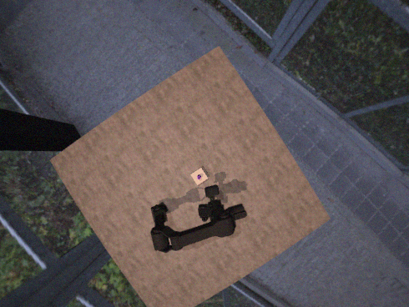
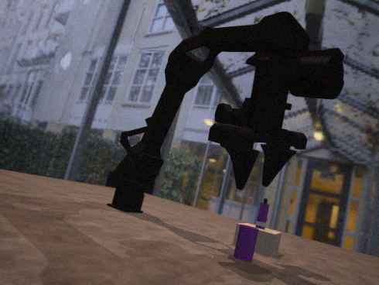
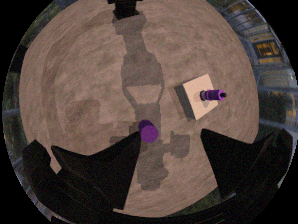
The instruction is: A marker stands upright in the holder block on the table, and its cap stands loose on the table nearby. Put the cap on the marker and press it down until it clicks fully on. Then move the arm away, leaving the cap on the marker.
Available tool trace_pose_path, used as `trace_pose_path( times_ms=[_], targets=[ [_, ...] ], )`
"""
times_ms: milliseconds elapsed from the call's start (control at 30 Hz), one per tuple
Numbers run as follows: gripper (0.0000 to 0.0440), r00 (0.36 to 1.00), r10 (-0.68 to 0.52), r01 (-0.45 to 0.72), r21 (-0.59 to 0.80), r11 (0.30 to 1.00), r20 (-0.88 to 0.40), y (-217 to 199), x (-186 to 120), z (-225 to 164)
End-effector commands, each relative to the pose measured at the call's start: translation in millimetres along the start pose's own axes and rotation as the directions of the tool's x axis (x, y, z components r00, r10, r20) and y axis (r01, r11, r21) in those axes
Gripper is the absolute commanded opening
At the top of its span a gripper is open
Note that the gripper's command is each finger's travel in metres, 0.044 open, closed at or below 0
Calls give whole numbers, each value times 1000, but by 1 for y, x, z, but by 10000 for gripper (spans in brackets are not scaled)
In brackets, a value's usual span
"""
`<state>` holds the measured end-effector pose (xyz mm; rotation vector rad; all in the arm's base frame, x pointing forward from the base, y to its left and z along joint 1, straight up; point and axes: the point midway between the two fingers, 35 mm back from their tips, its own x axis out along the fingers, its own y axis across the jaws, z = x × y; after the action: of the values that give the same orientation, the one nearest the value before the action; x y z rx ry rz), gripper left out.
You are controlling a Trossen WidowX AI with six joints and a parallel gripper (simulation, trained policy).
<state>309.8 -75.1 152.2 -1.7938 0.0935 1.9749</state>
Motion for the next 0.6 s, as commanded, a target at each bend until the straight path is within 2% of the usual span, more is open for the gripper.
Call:
trace_pose_path(
  times_ms=[0, 567],
  targets=[
    [305, 1000, 25, -25, -2, 1000, 0, 6, 5, -7],
    [287, 989, 145, -145, -31, 989, 1, 22, 37, -29]
  ],
)
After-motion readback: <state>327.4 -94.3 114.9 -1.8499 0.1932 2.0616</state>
